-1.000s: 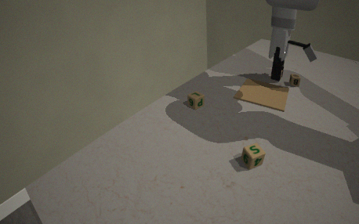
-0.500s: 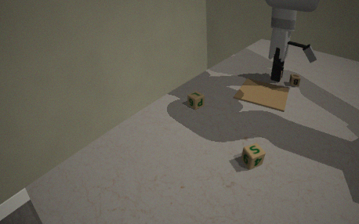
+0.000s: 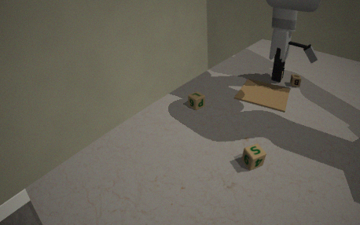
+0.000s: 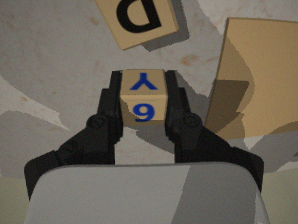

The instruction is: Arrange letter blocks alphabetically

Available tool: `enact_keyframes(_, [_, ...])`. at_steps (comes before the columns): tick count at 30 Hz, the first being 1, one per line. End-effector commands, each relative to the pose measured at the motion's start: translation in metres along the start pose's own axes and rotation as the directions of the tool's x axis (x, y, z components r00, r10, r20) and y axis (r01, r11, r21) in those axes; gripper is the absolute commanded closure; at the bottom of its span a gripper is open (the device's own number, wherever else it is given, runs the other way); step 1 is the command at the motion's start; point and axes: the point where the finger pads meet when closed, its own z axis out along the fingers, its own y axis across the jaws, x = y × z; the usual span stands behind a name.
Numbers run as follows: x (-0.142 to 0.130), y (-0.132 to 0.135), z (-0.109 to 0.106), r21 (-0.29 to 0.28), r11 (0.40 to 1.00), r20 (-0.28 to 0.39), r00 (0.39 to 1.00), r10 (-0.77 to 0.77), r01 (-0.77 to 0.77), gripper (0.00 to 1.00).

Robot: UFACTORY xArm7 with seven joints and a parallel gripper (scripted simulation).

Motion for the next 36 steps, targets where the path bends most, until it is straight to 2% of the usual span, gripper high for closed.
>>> enact_keyframes(1, [-0.0009,0.0001,-0.0005,0.001,1.000,0.002,1.000,-0.001,0.001,0.73])
enact_keyframes(19, [-0.0009,0.0001,-0.0005,0.001,1.000,0.002,1.000,-0.001,0.001,0.73])
enact_keyframes(20, [-0.0009,0.0001,-0.0005,0.001,1.000,0.002,1.000,-0.001,0.001,0.69])
enact_keyframes(22, [-0.0009,0.0001,-0.0005,0.001,1.000,0.002,1.000,-0.001,0.001,0.69])
enact_keyframes(23, [-0.0009,0.0001,-0.0005,0.001,1.000,0.002,1.000,-0.001,0.001,0.65])
enact_keyframes(25, [-0.0009,0.0001,-0.0005,0.001,1.000,0.002,1.000,-0.001,0.001,0.65])
enact_keyframes(26, [-0.0009,0.0001,-0.0005,0.001,1.000,0.002,1.000,-0.001,0.001,0.61])
enact_keyframes(28, [-0.0009,0.0001,-0.0005,0.001,1.000,0.002,1.000,-0.001,0.001,0.61])
enact_keyframes(29, [-0.0009,0.0001,-0.0005,0.001,1.000,0.002,1.000,-0.001,0.001,0.57])
enact_keyframes(33, [-0.0009,0.0001,-0.0005,0.001,1.000,0.002,1.000,-0.001,0.001,0.57])
enact_keyframes(34, [-0.0009,0.0001,-0.0005,0.001,1.000,0.002,1.000,-0.001,0.001,0.53])
enact_keyframes(36, [-0.0009,0.0001,-0.0005,0.001,1.000,0.002,1.000,-0.001,0.001,0.53])
